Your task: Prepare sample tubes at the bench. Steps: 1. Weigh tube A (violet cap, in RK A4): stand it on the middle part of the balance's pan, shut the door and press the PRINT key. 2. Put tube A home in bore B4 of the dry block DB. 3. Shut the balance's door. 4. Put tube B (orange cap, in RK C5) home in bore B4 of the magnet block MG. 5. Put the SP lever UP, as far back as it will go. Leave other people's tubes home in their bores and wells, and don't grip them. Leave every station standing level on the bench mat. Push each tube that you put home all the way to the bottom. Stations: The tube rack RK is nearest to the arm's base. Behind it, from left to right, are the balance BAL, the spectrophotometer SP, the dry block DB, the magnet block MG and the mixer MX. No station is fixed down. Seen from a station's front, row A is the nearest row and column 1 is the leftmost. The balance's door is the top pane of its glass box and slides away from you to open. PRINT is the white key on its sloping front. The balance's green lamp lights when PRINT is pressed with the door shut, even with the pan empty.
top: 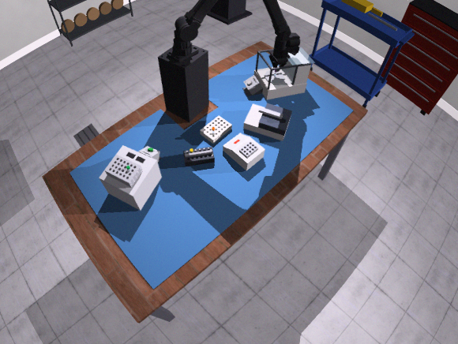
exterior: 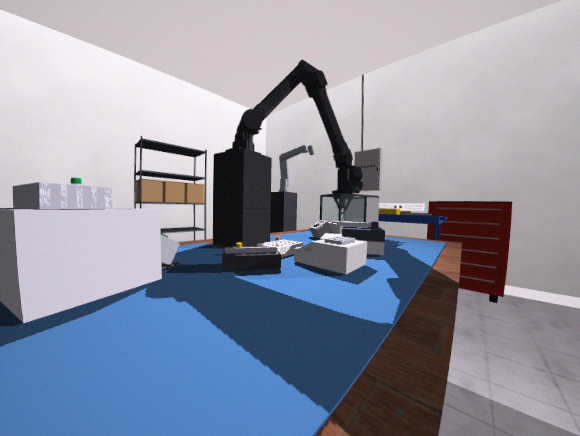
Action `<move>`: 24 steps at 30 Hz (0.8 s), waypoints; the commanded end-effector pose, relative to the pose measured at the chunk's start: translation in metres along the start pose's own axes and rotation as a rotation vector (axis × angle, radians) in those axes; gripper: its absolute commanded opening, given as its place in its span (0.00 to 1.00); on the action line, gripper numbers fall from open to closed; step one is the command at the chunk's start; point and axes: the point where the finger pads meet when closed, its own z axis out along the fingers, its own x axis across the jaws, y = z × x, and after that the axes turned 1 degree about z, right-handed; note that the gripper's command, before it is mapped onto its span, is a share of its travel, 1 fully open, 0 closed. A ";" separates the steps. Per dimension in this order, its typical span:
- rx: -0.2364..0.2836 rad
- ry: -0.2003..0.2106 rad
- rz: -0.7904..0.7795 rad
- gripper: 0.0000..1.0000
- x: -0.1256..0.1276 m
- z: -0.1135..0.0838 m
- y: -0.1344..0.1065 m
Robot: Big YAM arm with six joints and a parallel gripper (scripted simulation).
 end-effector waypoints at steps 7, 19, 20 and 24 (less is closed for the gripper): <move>-0.013 0.003 -0.001 0.36 -0.003 0.009 0.012; -0.022 0.003 -0.001 0.36 -0.003 0.015 0.015; -0.020 0.003 -0.001 0.36 -0.003 0.015 0.014; -0.009 0.003 -0.001 0.36 -0.003 0.018 0.009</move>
